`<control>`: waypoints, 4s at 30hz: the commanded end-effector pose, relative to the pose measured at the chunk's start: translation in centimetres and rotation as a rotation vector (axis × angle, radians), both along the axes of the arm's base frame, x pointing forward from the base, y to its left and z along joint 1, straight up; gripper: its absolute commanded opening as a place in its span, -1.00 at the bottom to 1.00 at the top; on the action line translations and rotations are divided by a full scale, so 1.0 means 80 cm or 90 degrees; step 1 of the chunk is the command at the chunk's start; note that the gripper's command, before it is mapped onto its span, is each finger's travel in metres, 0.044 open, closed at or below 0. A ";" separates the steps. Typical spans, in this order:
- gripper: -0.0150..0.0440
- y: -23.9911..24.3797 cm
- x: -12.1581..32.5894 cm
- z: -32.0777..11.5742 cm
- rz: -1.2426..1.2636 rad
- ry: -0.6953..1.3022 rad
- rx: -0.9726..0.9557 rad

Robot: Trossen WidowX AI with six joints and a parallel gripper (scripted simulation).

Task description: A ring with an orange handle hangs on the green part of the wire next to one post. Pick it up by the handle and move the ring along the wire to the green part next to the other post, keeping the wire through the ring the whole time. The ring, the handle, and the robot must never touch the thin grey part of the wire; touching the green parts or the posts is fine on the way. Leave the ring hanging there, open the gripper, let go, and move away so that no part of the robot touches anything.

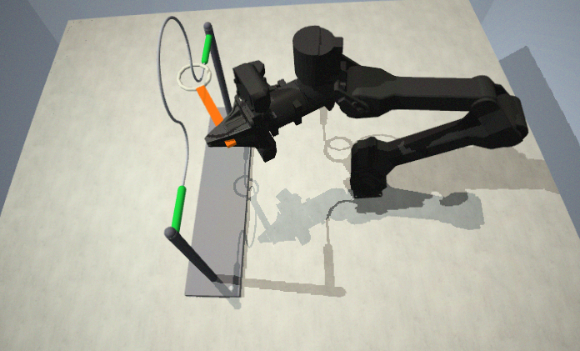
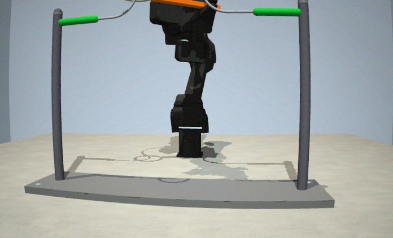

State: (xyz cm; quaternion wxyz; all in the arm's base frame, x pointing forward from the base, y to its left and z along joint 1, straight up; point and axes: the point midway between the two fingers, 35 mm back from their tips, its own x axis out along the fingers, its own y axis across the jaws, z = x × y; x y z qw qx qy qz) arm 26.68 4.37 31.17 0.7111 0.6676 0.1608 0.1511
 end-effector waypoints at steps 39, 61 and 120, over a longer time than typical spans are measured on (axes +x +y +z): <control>-1.00 -0.022 -0.005 0.104 0.007 -0.018 0.256; -1.00 -0.020 -0.004 0.094 0.005 0.001 0.074; -1.00 -0.032 -0.005 0.061 -0.014 0.061 -0.460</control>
